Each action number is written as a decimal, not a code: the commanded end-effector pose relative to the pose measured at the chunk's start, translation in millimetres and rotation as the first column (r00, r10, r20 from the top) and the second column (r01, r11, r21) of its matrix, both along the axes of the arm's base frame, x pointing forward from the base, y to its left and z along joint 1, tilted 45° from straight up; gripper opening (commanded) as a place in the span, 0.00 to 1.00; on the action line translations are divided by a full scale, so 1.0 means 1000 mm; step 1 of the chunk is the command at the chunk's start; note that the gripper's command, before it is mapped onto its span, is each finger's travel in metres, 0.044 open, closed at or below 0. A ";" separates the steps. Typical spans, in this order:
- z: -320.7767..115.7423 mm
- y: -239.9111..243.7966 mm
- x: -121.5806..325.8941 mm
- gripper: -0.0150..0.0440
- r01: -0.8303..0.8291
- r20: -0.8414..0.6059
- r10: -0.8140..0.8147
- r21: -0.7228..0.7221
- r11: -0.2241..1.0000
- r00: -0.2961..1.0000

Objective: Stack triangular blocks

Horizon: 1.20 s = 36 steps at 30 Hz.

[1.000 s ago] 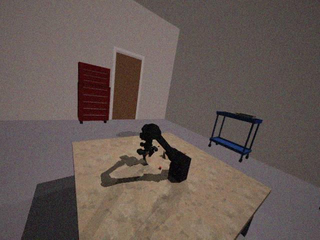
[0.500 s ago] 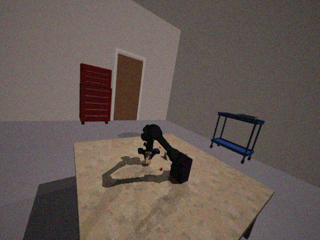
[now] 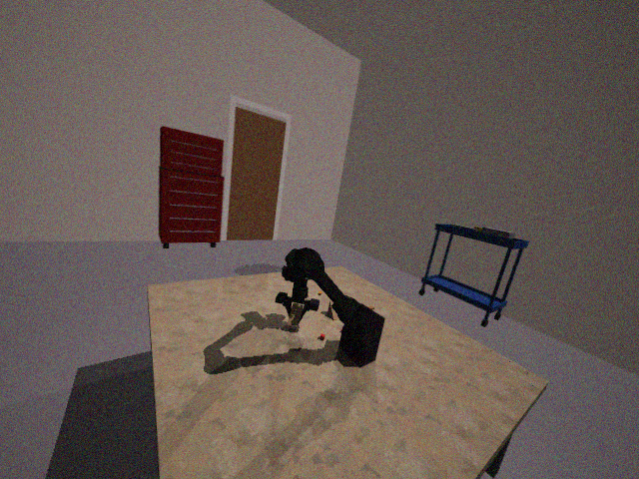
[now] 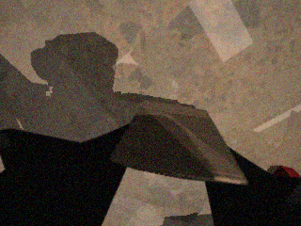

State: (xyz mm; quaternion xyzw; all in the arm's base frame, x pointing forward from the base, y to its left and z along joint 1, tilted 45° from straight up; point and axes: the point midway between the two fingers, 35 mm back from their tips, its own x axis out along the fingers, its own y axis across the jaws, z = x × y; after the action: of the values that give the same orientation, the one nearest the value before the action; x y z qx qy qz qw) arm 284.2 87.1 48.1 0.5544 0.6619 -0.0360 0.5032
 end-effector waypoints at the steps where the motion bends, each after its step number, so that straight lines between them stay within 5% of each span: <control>1: -0.001 0.000 -0.001 0.25 0.076 -0.078 -0.075 0.013 0.997 0.994; 10: -0.001 0.000 -0.002 0.25 0.238 -0.238 -0.228 0.015 0.971 0.944; 36: -0.020 0.019 0.002 0.25 0.217 -0.218 -0.209 0.013 0.976 0.953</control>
State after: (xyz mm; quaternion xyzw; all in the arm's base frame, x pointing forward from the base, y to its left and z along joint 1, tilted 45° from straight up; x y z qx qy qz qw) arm 288.8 106.1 30.9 0.6250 0.6487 -0.1333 0.4132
